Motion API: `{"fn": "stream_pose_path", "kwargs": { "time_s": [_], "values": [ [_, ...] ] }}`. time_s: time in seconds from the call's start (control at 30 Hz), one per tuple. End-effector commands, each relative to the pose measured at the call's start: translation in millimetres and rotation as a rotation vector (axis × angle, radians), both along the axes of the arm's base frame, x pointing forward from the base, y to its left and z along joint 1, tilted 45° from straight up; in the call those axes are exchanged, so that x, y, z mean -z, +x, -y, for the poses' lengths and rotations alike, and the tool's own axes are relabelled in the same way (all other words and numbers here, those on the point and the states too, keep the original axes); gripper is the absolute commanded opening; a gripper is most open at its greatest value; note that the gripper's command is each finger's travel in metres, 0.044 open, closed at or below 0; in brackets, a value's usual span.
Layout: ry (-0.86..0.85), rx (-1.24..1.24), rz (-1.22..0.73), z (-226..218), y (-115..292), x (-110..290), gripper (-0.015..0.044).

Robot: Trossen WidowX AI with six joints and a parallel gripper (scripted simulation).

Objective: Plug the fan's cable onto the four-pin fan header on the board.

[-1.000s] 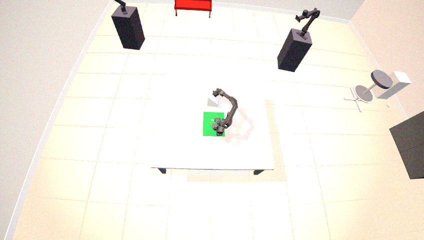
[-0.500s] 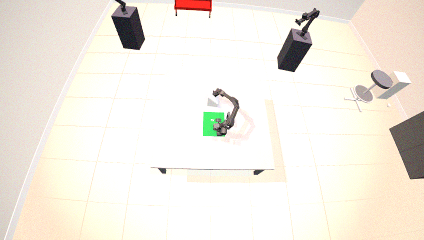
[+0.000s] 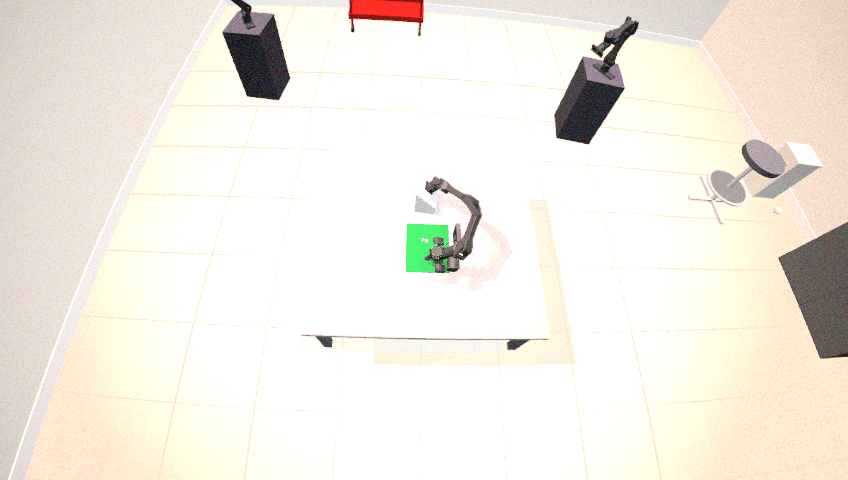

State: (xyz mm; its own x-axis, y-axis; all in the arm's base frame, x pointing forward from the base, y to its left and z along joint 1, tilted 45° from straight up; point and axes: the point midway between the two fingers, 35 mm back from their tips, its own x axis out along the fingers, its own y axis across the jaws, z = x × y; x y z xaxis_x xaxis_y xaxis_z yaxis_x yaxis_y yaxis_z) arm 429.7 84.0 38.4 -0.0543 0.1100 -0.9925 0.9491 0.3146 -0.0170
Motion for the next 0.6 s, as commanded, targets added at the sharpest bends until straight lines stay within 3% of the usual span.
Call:
{"fn": "stream_pose_path", "kwargs": {
  "time_s": [0.0,0.57],
  "values": [
    [-0.054,0.014,0.024,1.2,0.3,-4.0,0.0],
    [-0.269,0.042,0.111,-2.9,1.2,-8.2,0.0]
  ]
}}
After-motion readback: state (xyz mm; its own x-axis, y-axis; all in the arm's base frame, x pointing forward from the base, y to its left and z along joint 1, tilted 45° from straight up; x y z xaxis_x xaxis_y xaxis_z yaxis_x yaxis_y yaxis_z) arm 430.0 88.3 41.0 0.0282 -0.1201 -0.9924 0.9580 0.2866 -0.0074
